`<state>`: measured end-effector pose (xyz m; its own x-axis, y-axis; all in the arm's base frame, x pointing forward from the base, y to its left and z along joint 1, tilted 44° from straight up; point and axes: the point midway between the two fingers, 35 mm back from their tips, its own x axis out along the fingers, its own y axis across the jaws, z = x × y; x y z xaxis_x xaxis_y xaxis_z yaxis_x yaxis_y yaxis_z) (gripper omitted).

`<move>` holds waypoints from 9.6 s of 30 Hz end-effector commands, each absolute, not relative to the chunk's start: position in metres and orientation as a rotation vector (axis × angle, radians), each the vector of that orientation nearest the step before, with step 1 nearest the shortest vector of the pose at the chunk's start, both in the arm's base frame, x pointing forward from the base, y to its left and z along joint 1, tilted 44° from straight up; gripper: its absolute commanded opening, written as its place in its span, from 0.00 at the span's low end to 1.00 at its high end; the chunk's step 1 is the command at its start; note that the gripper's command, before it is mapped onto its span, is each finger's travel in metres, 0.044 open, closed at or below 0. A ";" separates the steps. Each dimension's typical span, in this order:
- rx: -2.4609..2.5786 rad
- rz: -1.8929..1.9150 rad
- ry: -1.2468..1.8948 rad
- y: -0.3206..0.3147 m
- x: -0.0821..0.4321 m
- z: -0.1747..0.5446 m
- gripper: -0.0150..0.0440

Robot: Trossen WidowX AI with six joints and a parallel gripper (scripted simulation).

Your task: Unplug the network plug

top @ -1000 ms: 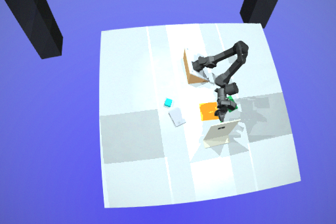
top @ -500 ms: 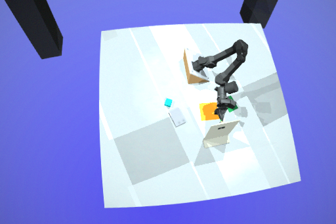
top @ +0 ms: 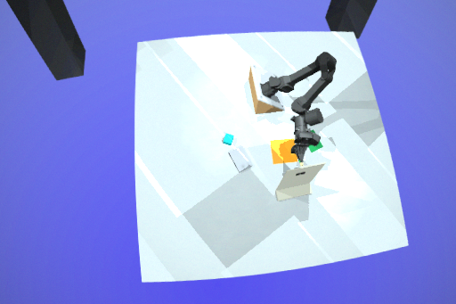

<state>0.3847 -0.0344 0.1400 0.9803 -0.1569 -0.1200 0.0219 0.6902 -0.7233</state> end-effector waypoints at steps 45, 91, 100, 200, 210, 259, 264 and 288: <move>-0.801 -0.097 0.186 -0.030 0.360 0.141 0.25; -0.804 -0.096 0.182 -0.037 0.343 0.151 0.25; -0.804 -0.096 0.185 -0.058 0.335 0.162 0.25; -0.838 0.969 0.219 0.064 0.268 0.003 0.25; -0.835 0.967 0.217 0.071 0.266 -0.002 0.25; -0.837 0.967 0.214 0.067 0.262 0.002 0.52; -0.837 0.967 0.215 0.064 0.260 0.004 0.52; -0.842 0.971 0.223 0.050 0.256 0.012 0.52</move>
